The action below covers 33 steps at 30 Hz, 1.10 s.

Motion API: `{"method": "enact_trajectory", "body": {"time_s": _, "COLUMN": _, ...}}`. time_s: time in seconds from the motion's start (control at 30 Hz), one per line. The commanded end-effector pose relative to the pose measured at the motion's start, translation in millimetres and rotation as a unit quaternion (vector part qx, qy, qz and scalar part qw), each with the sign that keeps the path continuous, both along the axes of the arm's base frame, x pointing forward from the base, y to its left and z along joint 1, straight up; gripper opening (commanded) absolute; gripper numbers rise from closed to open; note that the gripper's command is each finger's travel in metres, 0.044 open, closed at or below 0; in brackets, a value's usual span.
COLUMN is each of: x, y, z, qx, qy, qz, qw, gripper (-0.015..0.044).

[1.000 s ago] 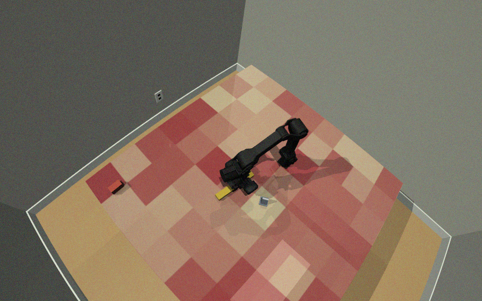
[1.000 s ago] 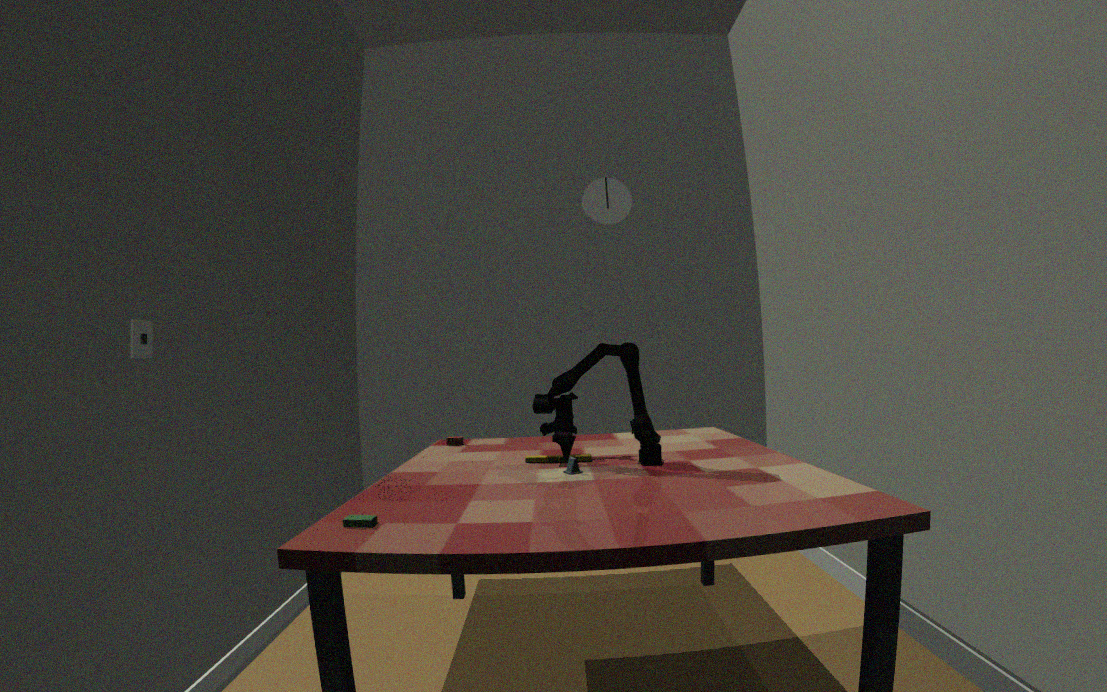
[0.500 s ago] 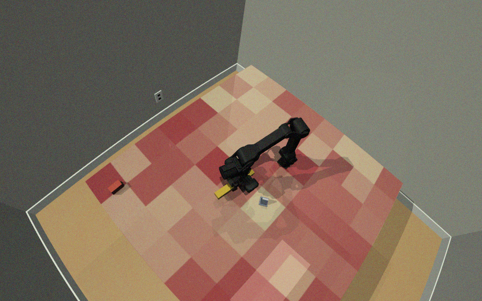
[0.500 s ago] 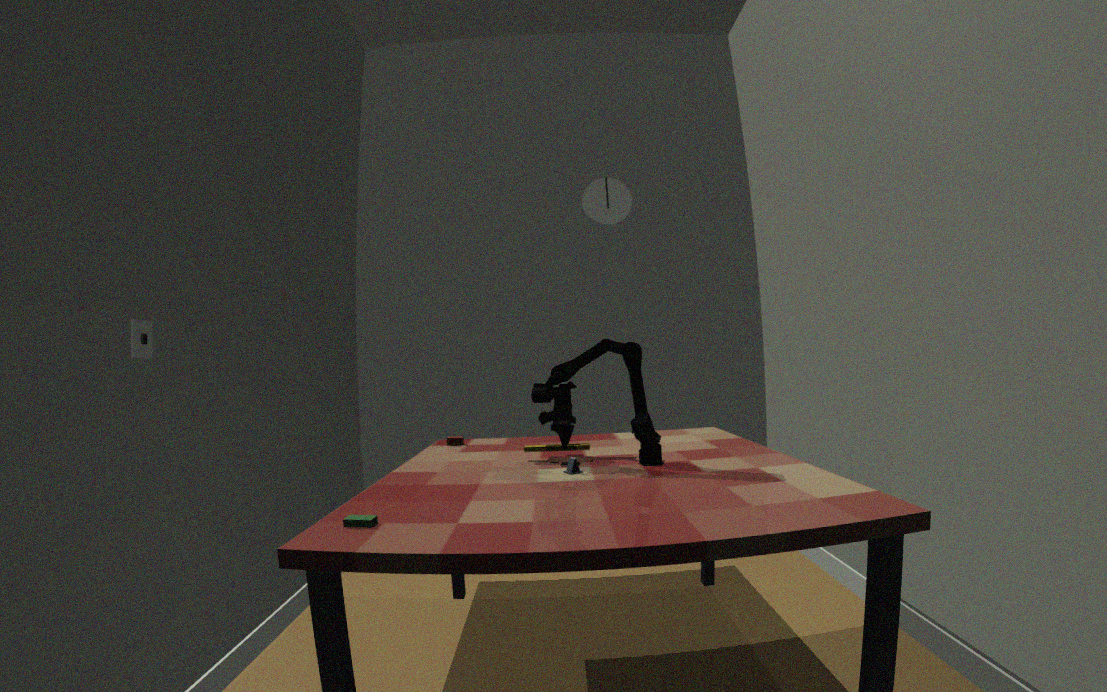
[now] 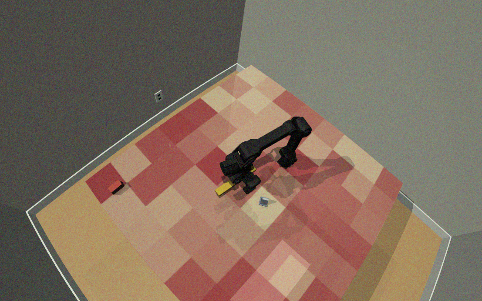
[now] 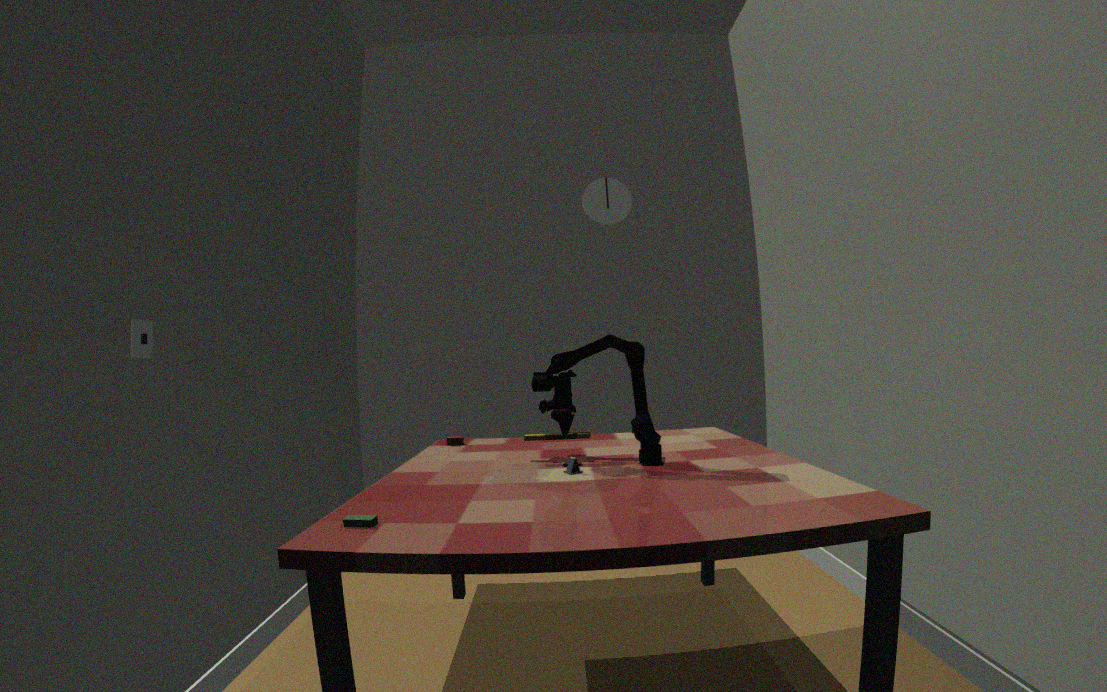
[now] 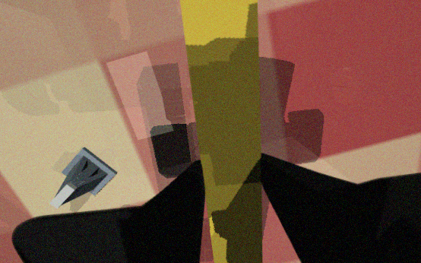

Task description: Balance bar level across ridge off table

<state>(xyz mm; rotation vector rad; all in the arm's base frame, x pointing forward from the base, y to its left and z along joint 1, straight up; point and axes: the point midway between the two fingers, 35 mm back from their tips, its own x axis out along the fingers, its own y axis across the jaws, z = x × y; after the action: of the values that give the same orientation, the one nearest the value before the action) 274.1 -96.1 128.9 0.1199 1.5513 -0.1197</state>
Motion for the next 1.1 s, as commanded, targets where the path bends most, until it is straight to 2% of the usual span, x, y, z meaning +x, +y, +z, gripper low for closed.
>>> {"method": "enact_trajectory", "body": {"time_s": 0.0, "x": 0.5, "y": -0.7, "z": 12.6, "qx": -0.004, "qy": -0.006, "qz": -0.002, "qw": 1.000, "gripper": 0.0000}}
{"method": "enact_trajectory", "body": {"time_s": 1.07, "x": -21.5, "y": 112.7, "z": 14.9, "qx": -0.003, "qy": -0.005, "qz": 0.224, "qw": 0.975, "gripper": 0.0000}}
